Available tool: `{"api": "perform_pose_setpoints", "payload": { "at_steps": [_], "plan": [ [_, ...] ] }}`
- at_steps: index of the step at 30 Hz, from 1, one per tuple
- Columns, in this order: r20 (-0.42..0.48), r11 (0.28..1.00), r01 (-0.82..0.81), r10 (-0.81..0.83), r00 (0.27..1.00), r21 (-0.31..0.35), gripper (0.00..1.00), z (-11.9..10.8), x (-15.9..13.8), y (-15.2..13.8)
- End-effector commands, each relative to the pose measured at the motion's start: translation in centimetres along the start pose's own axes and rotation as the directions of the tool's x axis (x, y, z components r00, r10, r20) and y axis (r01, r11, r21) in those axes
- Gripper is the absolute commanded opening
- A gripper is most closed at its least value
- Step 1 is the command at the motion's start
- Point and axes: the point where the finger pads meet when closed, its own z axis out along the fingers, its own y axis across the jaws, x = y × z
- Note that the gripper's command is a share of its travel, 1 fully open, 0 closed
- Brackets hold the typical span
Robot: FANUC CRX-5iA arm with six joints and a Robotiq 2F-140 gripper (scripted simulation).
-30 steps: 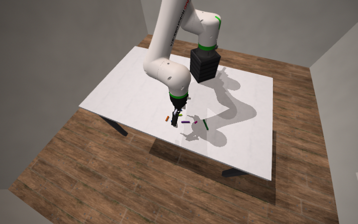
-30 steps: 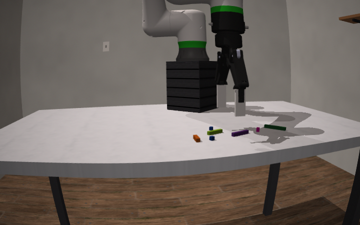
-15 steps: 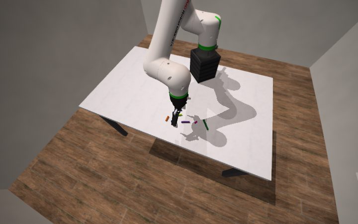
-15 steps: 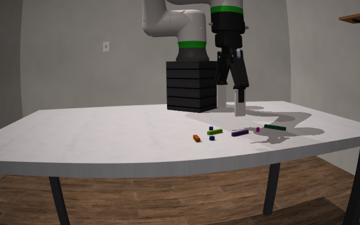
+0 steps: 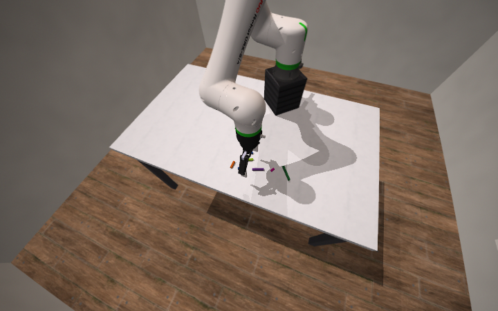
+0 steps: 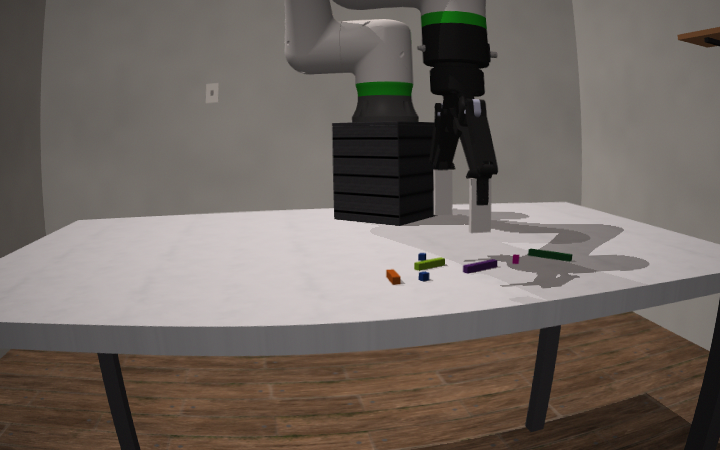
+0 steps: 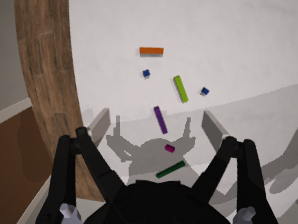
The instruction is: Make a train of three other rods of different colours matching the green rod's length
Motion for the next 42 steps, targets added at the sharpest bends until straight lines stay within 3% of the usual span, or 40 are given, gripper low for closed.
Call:
{"api": "perform_pose_setpoints", "payload": {
  "at_steps": [1,22,37,39,42],
  "plan": [
    [0.000,1.000,0.000,0.000,1.000,0.000,1.00,0.0,0.0,0.0],
    [0.010,1.000,-0.010,0.010,1.000,0.013,1.00,-0.2,-0.5,-0.7],
    [0.216,0.941,-0.253,0.205,0.955,0.225,1.00,-5.2,-8.3,-13.5],
    [0.216,0.941,-0.253,0.205,0.955,0.225,1.00,-5.2,-8.3,-13.5],
    [0.282,0.900,-0.342,0.265,0.922,0.271,1.00,-7.3,-9.8,-17.2]
  ]
}}
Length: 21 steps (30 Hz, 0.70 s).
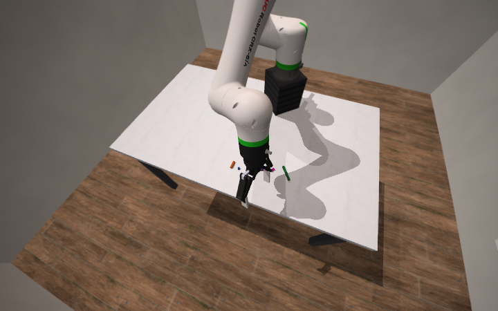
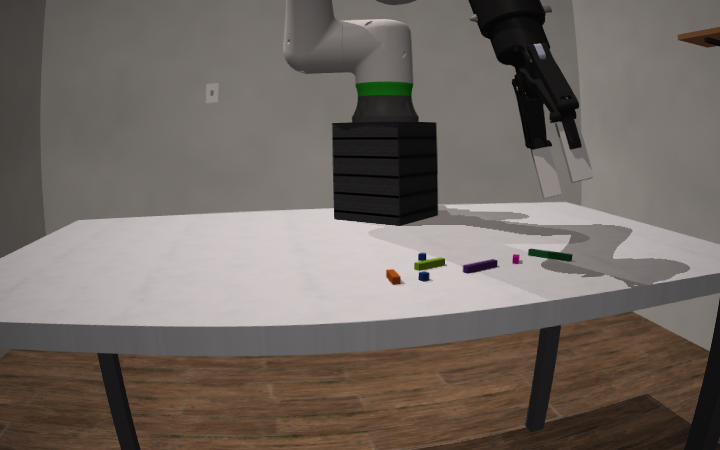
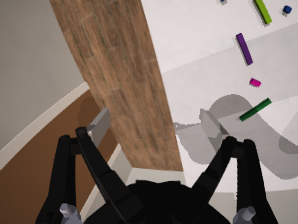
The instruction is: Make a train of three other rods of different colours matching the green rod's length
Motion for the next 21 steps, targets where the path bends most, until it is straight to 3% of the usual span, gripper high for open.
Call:
{"api": "perform_pose_setpoints", "payload": {
  "at_steps": [1,12,14,16,21],
  "plan": [
    [0.059,0.994,-0.081,0.077,0.995,0.072,1.00,-0.4,-2.7,-3.5],
    [0.216,0.894,-0.387,0.341,0.915,0.226,1.00,-3.5,-7.4,-13.7],
    [0.216,0.894,-0.387,0.341,0.915,0.226,1.00,-3.5,-7.4,-13.7],
    [0.266,0.827,-0.500,0.437,0.859,0.258,1.00,-4.6,-7.7,-16.7],
    [0.326,0.706,-0.651,0.567,0.756,0.281,1.00,-5.8,-7.0,-19.9]
  ]
}}
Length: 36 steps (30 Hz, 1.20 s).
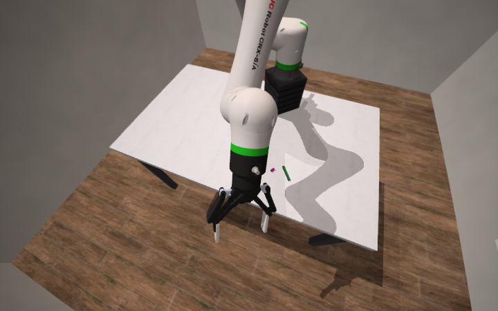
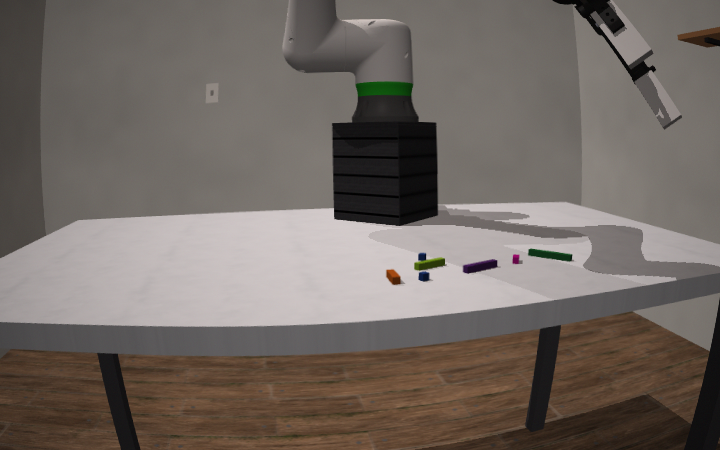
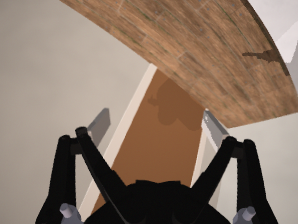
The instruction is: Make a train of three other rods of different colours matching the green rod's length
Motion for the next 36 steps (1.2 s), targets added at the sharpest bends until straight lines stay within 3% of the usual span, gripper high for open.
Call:
{"api": "perform_pose_setpoints", "payload": {
  "at_steps": [1,8,10,14,24,27,28,36],
  "plan": [
    [0.030,0.986,-0.148,0.146,0.989,0.073,1.00,0.2,-1.0,-2.5],
    [0.026,0.900,-0.403,0.405,0.914,0.166,1.00,0.1,0.6,-5.4],
    [0.026,0.900,-0.403,0.405,0.914,0.166,1.00,0.1,0.6,-5.4],
    [0.003,0.799,-0.559,0.572,0.820,0.221,1.00,0.1,3.6,-5.7],
    [-0.061,0.621,-0.725,0.770,0.635,0.297,1.00,0.1,9.4,-2.9],
    [-0.067,0.607,-0.734,0.782,0.620,0.303,1.00,0.1,9.9,-2.5],
    [-0.084,0.570,-0.758,0.813,0.576,0.318,1.00,0.0,11.1,-1.4],
    [-0.124,0.489,-0.798,0.869,0.478,0.353,1.00,-0.2,13.8,1.4]
  ]
}}
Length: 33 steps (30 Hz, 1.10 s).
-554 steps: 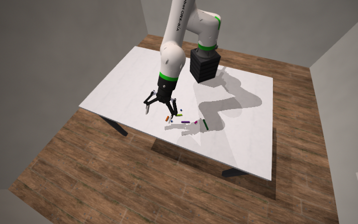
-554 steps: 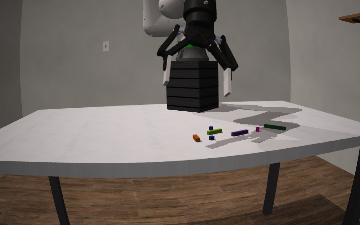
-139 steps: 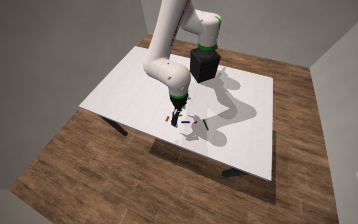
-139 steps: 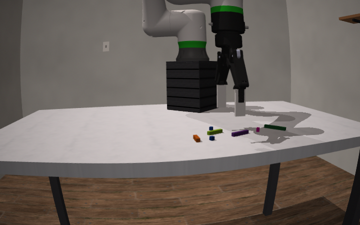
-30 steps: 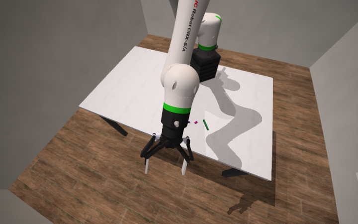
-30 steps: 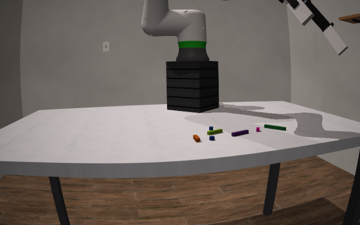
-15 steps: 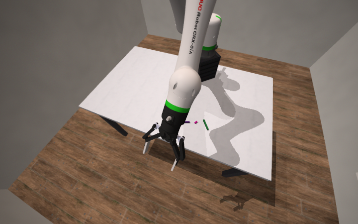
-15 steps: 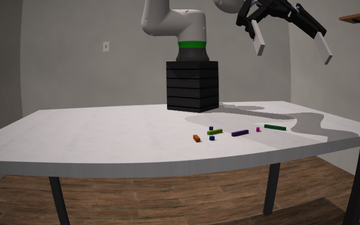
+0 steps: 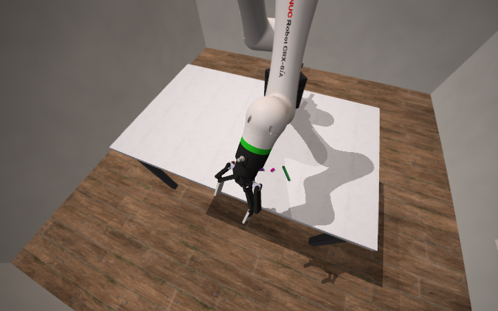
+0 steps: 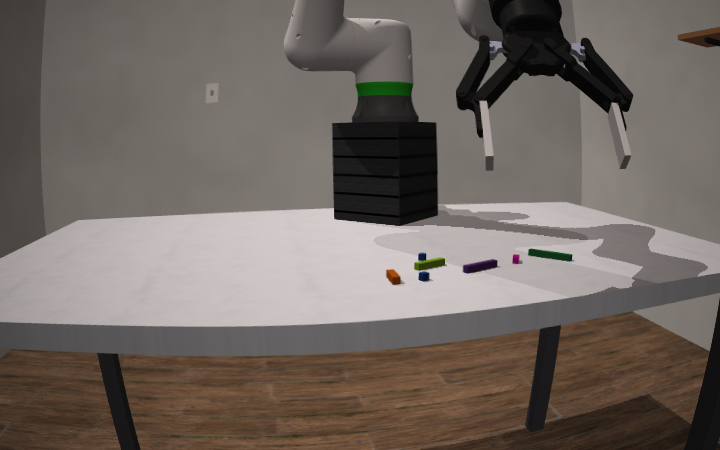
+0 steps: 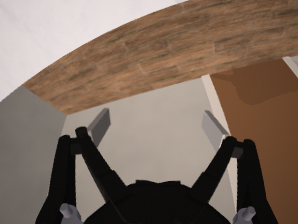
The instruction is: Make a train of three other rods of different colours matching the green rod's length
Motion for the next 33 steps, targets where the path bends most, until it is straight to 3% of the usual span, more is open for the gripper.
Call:
{"api": "perform_pose_setpoints", "payload": {
  "at_steps": [1,8,23,25,28,33],
  "plan": [
    [-0.145,0.997,-0.045,0.054,0.988,0.065,1.00,-0.1,2.0,-0.3],
    [-0.189,0.992,-0.093,0.109,0.976,0.088,1.00,-0.2,4.5,-0.5],
    [-0.363,0.952,-0.241,0.296,0.883,0.189,1.00,-1.8,15.2,0.0],
    [-0.363,0.952,-0.241,0.296,0.883,0.189,1.00,-1.8,15.2,0.0],
    [-0.429,0.931,-0.282,0.357,0.830,0.231,1.00,-2.9,19.5,0.7],
    [-0.480,0.914,-0.307,0.402,0.780,0.266,1.00,-4.1,23.1,1.5]
  ]
}}
